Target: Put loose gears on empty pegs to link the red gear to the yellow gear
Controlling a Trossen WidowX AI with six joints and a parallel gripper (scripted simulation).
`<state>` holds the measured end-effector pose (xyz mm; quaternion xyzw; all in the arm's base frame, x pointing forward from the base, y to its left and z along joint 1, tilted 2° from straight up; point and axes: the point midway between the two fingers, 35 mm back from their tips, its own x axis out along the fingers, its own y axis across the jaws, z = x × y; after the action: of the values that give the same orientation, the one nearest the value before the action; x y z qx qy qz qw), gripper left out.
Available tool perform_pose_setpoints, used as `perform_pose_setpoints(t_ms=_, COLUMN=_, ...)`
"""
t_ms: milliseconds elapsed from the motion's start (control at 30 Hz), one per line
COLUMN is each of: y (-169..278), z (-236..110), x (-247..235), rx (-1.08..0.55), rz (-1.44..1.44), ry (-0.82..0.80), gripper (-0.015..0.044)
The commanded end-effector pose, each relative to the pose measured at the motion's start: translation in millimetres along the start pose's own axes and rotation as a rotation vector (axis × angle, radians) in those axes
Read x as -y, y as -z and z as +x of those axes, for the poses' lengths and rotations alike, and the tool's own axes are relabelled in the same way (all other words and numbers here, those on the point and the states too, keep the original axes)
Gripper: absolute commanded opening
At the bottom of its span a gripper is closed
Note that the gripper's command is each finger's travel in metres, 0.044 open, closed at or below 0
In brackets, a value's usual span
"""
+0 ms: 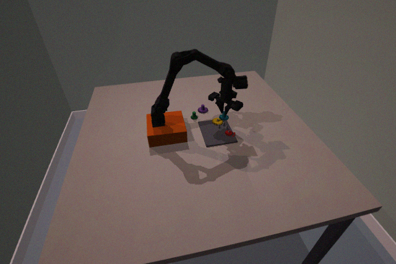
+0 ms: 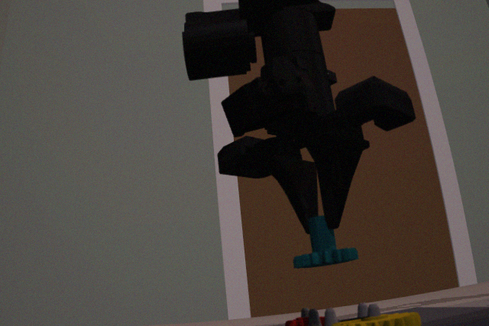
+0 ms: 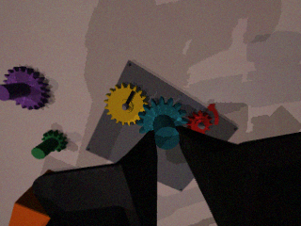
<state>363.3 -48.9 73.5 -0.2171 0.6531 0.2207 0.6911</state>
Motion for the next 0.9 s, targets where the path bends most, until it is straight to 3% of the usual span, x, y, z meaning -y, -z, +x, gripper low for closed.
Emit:
perform_pose_setpoints(t_ms=0, y=2.3, z=1.6, x=12.8, rx=0.012, rz=-0.009, ry=0.007, gripper=0.0)
perform_pose_setpoints(t_ms=867, y=10.0, z=7.9, x=27.6, rx=0.013, rz=-0.016, ry=0.008, gripper=0.0)
